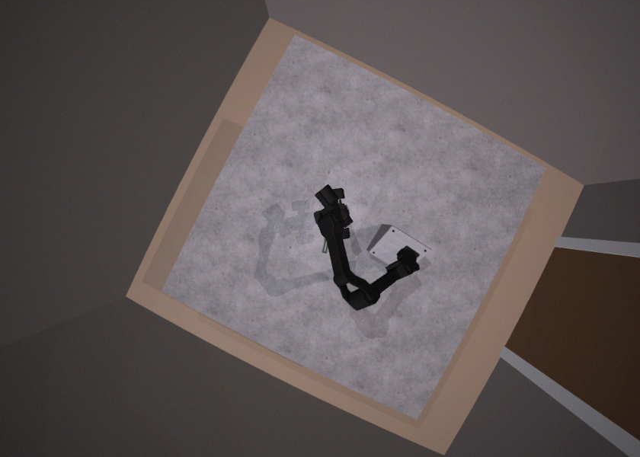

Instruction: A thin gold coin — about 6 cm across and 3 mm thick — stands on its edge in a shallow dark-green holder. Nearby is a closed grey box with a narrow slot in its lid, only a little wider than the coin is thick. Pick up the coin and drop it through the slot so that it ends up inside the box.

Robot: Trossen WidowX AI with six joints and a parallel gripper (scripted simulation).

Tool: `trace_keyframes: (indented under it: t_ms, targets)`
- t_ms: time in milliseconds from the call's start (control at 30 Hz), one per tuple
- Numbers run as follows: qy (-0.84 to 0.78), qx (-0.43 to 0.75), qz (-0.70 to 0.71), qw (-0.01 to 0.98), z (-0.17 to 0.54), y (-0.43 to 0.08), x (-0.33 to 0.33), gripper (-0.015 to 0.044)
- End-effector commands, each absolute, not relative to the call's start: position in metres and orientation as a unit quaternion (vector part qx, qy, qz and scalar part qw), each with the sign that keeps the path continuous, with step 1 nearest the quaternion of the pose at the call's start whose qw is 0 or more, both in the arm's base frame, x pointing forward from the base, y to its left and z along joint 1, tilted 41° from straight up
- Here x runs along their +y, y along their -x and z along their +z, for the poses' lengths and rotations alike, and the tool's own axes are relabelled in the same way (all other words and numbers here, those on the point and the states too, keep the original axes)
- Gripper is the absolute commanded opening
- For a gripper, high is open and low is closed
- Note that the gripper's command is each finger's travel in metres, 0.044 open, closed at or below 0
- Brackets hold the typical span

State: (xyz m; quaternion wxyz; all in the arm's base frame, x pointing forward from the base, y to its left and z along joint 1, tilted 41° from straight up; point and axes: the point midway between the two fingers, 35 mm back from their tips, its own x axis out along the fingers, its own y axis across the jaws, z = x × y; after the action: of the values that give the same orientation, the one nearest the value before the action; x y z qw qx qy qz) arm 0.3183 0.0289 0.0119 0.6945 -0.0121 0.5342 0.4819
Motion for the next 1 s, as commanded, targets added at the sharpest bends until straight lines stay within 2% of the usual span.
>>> trace_keyframes:
  t_ms: [0,967]
  targets:
    - [0.013,0.533,0.483,0.695,0.0117,-0.3201,0.0265,0.0]
    - [0.012,0.533,0.485,0.693,0.0051,-0.3208,0.0304,0.0]
